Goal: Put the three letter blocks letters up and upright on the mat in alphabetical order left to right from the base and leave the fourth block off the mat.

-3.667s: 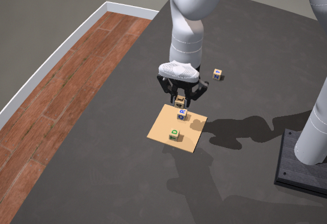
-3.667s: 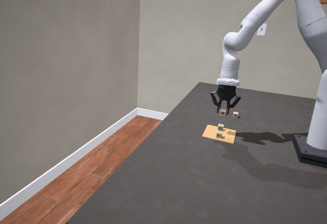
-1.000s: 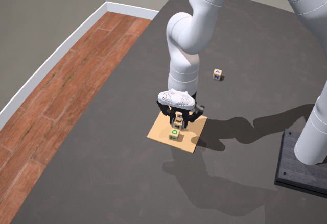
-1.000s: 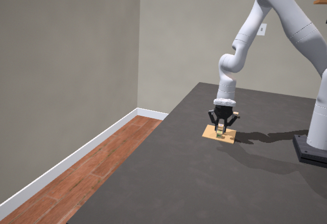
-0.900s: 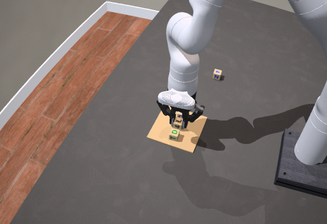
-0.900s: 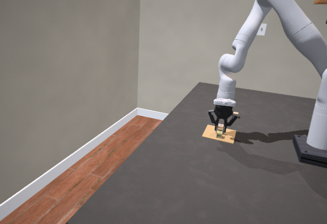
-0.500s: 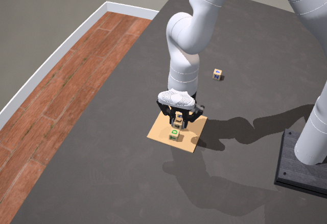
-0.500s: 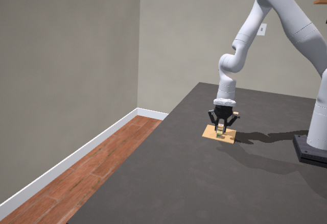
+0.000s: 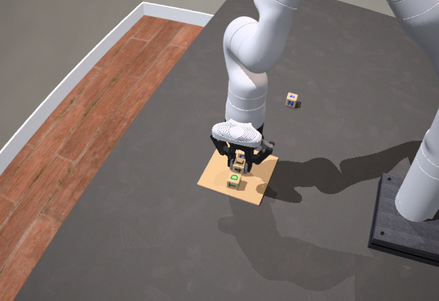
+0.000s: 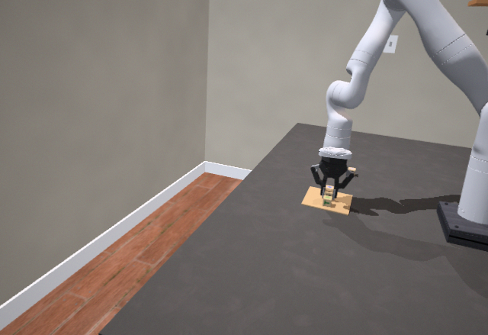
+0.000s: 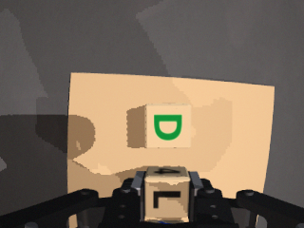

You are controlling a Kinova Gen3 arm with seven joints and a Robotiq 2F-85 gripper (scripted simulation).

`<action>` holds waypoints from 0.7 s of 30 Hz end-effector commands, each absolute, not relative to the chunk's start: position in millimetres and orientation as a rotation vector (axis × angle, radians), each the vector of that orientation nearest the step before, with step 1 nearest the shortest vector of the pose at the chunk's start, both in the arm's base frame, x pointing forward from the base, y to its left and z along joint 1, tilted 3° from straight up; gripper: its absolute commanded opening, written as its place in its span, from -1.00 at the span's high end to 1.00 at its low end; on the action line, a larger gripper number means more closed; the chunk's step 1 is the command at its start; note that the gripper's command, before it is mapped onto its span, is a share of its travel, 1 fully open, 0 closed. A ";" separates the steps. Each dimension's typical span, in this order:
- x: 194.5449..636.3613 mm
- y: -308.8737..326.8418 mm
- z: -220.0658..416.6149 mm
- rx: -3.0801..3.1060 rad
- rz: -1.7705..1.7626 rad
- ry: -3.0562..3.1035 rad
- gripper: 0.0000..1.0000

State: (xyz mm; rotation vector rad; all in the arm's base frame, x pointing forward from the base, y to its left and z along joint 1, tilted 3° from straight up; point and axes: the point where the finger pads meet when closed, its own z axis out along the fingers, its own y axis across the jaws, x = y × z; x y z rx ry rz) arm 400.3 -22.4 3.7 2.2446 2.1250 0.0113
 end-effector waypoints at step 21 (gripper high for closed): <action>400.9 -22.5 0.8 2.244 0.013 2.125 0.57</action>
